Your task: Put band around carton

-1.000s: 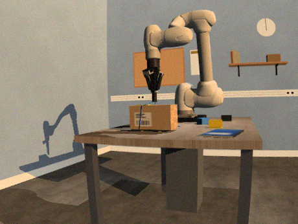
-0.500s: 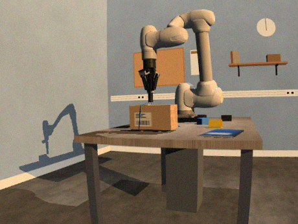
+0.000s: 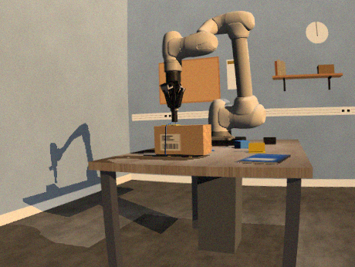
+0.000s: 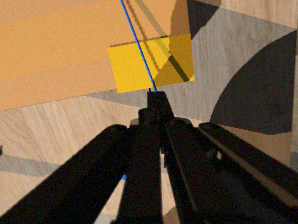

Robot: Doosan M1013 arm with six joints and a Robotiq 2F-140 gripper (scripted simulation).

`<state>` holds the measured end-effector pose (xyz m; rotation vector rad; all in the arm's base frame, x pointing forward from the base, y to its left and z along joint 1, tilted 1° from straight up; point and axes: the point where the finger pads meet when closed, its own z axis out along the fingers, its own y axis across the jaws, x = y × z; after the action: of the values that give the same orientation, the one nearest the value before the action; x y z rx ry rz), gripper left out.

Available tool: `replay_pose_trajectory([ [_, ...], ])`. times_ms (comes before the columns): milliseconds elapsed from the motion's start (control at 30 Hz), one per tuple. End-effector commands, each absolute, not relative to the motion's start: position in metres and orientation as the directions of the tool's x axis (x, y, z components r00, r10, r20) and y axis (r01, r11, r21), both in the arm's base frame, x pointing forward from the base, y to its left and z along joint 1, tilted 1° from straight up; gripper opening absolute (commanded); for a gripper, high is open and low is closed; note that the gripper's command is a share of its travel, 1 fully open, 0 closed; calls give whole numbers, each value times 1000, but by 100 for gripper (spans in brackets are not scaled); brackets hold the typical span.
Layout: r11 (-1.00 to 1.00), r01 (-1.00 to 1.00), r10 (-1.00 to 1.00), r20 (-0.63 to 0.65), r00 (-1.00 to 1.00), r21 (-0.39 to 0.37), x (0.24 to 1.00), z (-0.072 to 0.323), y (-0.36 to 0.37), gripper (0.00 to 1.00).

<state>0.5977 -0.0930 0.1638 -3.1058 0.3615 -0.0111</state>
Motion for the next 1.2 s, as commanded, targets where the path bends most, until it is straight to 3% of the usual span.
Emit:
replay_pose_trajectory([
  [0,-973,-230,-230,6,973,-16,598,164,-95,10],
  [1167,-973,-230,-230,6,973,-16,604,164,-97,10],
])
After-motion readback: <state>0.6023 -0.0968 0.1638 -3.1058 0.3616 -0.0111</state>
